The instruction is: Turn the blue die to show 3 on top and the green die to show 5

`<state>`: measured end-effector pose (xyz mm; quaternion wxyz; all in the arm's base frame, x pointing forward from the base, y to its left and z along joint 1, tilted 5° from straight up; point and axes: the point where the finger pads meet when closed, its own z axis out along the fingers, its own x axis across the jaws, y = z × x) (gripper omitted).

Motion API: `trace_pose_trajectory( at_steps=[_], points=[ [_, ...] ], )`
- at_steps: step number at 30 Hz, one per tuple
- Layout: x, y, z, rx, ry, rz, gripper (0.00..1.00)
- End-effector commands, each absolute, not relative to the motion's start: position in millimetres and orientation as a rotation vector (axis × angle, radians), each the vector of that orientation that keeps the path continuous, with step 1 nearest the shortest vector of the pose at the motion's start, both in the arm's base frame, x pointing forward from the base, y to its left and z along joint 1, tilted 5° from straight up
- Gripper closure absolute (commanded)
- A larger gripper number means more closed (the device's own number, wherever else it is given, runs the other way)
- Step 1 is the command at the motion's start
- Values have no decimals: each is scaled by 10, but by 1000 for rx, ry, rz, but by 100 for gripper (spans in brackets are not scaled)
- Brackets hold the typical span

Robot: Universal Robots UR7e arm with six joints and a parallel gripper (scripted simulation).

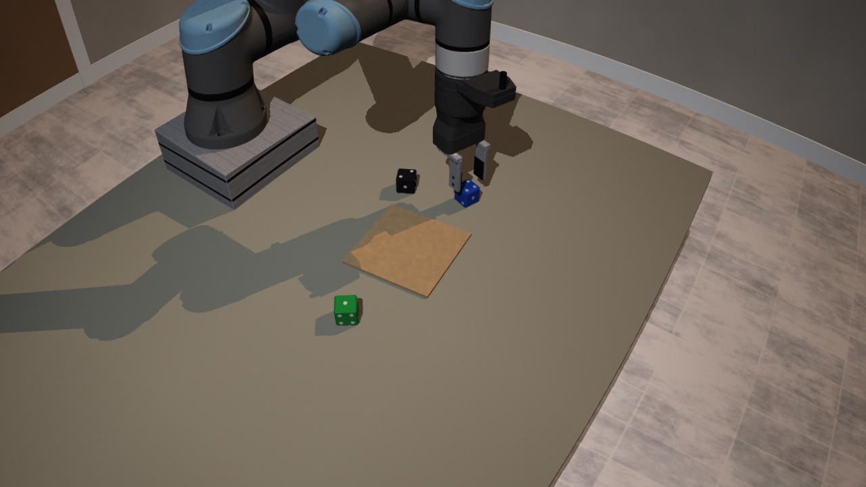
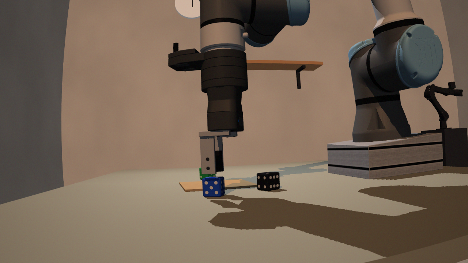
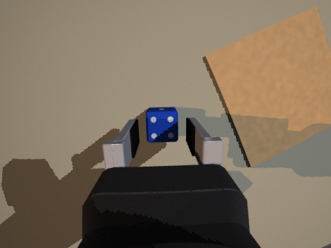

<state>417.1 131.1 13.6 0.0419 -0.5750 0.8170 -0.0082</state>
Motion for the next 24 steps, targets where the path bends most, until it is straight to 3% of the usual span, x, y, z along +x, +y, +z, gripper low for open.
trace_pose_trajectory(
  at_steps=[1,24],
  points=[
    [4175,1311,133,-1759,2500,-26,13],
    [4202,1323,-206,-1759,2500,-26,13]
  ],
)
